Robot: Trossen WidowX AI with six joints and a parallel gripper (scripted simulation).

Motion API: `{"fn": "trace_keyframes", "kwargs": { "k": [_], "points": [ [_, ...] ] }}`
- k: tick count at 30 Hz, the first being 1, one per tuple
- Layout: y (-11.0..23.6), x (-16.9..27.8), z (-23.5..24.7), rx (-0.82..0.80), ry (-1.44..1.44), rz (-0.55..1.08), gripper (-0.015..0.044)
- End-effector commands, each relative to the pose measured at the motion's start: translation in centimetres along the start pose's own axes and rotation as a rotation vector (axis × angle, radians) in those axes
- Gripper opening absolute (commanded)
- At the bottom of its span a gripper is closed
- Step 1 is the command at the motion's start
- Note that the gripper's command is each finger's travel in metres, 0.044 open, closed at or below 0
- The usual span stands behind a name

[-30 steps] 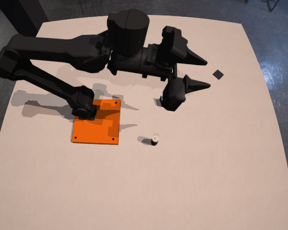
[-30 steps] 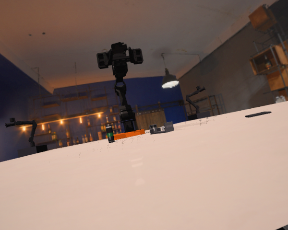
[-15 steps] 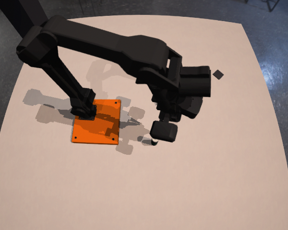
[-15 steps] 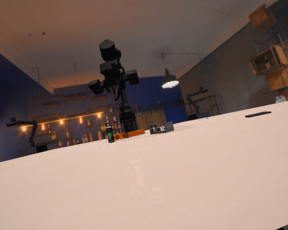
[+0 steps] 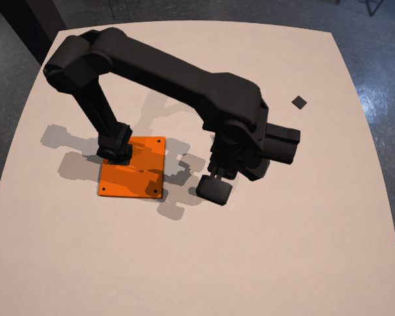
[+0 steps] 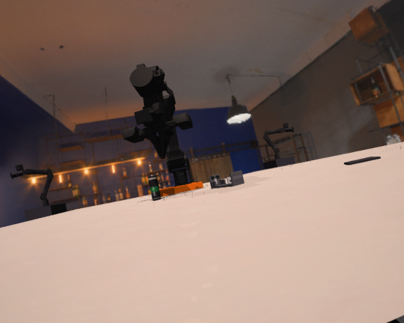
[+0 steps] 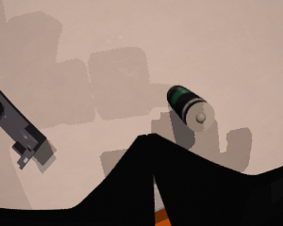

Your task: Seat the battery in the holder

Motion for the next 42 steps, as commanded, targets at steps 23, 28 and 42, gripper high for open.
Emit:
{"fn": "trace_keyframes", "kwargs": {
  "k": [23,28,42],
  "points": [
    [-6.2,0.4,-2.2,-0.002,-0.005,0.029,0.0000],
    [-6.2,0.5,-3.0,-0.001,-0.005,0.029,0.0000],
    [-6.2,0.7,-5.3,0.001,-0.004,0.030,0.0000]
  ]
}}
Point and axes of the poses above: the point midway between the two fingers, 35 mm back from their tips, its own y axis back along the fingers, its own z axis across the jaws, x = y × z, the point moved 10 cm from there along y, back along the fingers, and after that the axes turned 4 degrees about y, right-handed, at the moved point
